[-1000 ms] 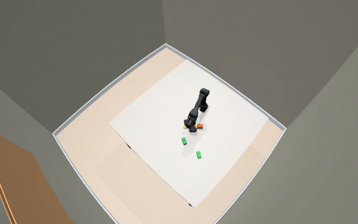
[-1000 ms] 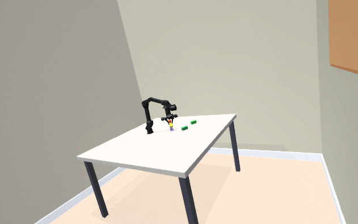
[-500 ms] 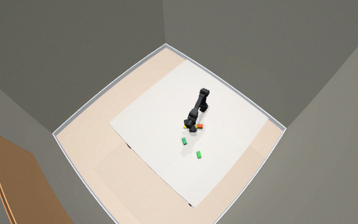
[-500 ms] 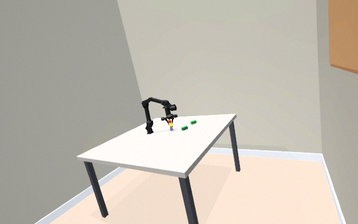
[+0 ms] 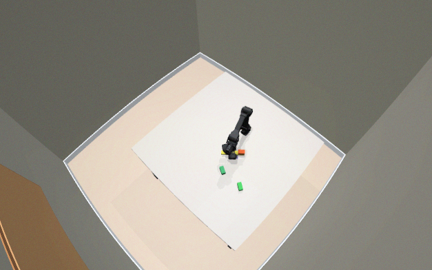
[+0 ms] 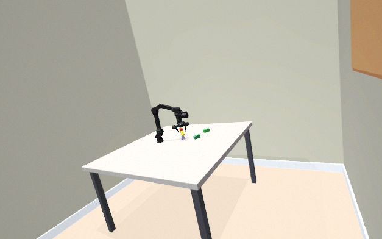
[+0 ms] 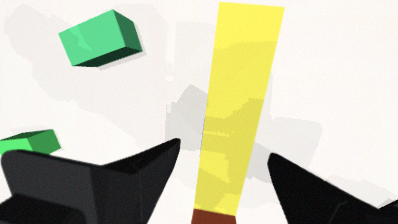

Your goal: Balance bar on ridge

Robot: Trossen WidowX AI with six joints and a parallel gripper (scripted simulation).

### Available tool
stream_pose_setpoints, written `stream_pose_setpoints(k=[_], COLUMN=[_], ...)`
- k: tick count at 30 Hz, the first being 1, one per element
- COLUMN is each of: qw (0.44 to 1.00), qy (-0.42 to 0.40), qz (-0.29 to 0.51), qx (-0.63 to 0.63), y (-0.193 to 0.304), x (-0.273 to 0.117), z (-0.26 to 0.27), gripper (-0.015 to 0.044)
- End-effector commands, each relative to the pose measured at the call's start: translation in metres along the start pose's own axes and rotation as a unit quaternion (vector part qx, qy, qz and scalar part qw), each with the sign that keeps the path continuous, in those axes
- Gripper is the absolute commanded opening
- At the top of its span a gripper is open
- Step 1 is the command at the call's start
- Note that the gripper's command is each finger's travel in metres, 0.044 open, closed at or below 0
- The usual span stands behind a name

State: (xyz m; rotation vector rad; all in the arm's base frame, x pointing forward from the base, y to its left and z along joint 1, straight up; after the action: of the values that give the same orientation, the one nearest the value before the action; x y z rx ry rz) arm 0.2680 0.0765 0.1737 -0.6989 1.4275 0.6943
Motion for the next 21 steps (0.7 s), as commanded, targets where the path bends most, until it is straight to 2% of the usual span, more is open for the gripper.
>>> stream_pose_setpoints(k=[1,2,6,15,21], qw=[1.0,1.0,1.0,1.0,1.0], qy=[0.0,0.0,0.0,0.0,0.0], qz=[0.0,0.0,0.0,0.0,0.0], qx=[0.0,0.0,0.0,0.0,0.0], y=[0.0,0.0,-0.001,0.0,0.0], x=[0.0,0.0,-0.007,-0.098,-0.1], z=[0.0,0.0,0.001,0.0,0.0], gripper=[0.0421,0.044,0.044,0.044,0.044])
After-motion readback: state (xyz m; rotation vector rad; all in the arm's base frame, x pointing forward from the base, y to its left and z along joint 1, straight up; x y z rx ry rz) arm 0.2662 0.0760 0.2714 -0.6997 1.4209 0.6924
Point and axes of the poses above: the point midway between the two fingers, 35 mm back from their tips, its own x axis out along the fingers, its own z axis across the jaws, y = z × x, the point moved 6 cm from there along -x, back along the fingers, and after that the axes turned 11 degrees about -x, right-handed, at the moved point
